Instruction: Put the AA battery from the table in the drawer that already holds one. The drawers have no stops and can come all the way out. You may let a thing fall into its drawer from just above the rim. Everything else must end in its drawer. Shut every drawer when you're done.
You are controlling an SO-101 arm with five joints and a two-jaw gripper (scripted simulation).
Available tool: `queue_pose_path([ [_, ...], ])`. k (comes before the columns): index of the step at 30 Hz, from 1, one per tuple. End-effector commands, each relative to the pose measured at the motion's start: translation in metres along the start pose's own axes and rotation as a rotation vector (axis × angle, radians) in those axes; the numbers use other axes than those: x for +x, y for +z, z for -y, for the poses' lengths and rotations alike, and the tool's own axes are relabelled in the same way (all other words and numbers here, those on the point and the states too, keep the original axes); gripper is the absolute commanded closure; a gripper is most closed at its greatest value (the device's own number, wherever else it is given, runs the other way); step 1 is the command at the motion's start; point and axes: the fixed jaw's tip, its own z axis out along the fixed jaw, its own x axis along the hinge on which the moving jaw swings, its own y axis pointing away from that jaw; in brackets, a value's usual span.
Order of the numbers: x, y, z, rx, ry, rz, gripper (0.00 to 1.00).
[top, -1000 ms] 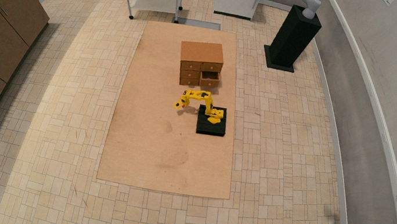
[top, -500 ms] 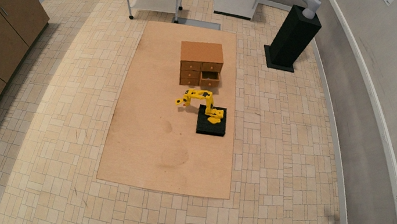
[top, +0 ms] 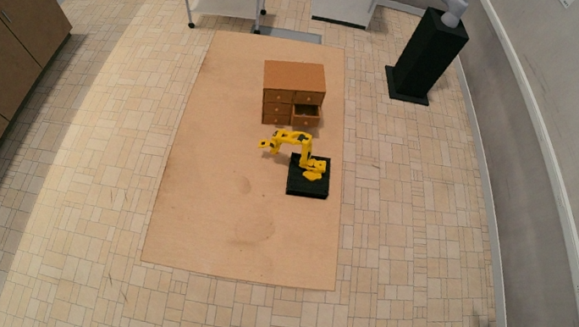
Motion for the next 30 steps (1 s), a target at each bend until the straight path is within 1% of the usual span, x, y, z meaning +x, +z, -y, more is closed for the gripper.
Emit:
queue_pose_path([
  [1,0.0021,-0.0017,0.0028,0.004,0.12,0.018,1.0],
  [2,0.0028,-0.0017,0.0032,0.003,0.148,0.018,1.0],
  [4,0.0028,-0.0017,0.0032,0.003,0.148,0.018,1.0],
  [12,0.0081,-0.0012,0.0068,0.002,0.362,0.019,1.0],
  [30,0.0081,-0.0012,0.0068,0.002,0.362,0.019,1.0],
])
